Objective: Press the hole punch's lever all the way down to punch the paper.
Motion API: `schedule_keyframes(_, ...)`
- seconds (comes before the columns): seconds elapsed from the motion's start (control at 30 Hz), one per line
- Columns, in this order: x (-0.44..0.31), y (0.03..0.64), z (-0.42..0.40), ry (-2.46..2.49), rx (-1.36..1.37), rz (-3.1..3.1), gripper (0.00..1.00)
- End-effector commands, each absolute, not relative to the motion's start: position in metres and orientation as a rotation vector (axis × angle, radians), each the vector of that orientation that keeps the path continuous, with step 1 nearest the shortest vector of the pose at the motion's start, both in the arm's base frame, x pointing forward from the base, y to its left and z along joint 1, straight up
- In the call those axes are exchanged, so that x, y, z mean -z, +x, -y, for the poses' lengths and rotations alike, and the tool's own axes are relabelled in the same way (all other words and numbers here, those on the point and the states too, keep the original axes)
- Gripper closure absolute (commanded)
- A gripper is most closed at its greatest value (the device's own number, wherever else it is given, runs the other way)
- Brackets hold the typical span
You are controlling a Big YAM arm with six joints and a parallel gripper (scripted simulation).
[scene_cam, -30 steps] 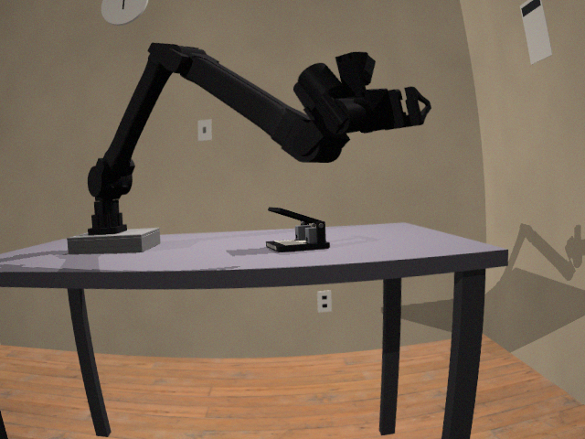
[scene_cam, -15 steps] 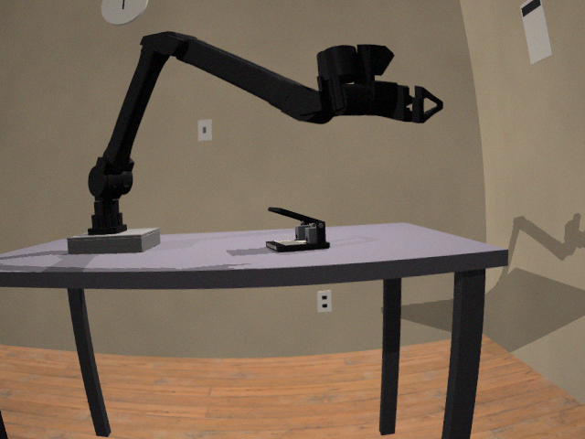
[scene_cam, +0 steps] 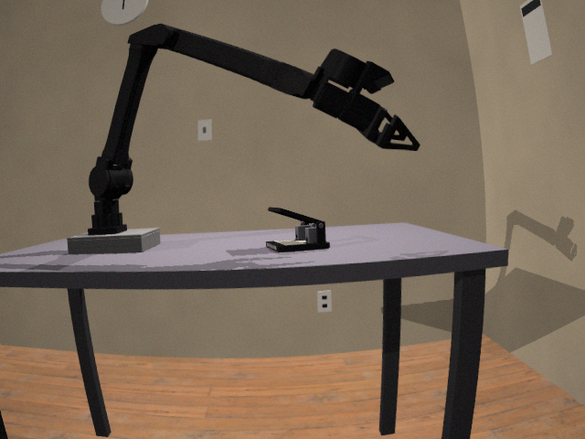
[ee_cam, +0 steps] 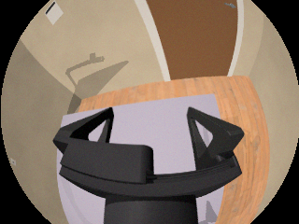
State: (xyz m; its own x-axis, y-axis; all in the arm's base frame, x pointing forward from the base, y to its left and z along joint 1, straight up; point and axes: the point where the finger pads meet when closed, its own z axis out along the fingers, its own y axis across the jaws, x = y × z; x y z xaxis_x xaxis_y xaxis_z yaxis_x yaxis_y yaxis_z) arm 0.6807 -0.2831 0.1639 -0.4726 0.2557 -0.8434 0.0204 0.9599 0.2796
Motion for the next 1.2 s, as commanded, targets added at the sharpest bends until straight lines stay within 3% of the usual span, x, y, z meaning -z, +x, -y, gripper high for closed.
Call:
schedule_keyframes(0.0, -0.18, 0.67, 0.26, 0.099, -0.222, -2.129, 0.0)
schedule_keyframes(0.07, -0.185, 0.672, 0.261, 0.095, -0.217, -2.121, 0.0)
schedule_keyframes(0.4, -0.136, 0.572, 0.208, 0.017, -0.07, -2.605, 0.0)
schedule_keyframes(0.83, -0.129, 0.45, 0.166, -0.265, 0.042, -3.044, 0.0)
schedule_keyframes(1.17, -0.128, 0.429, 0.162, -0.328, 0.05, -3.115, 0.0)
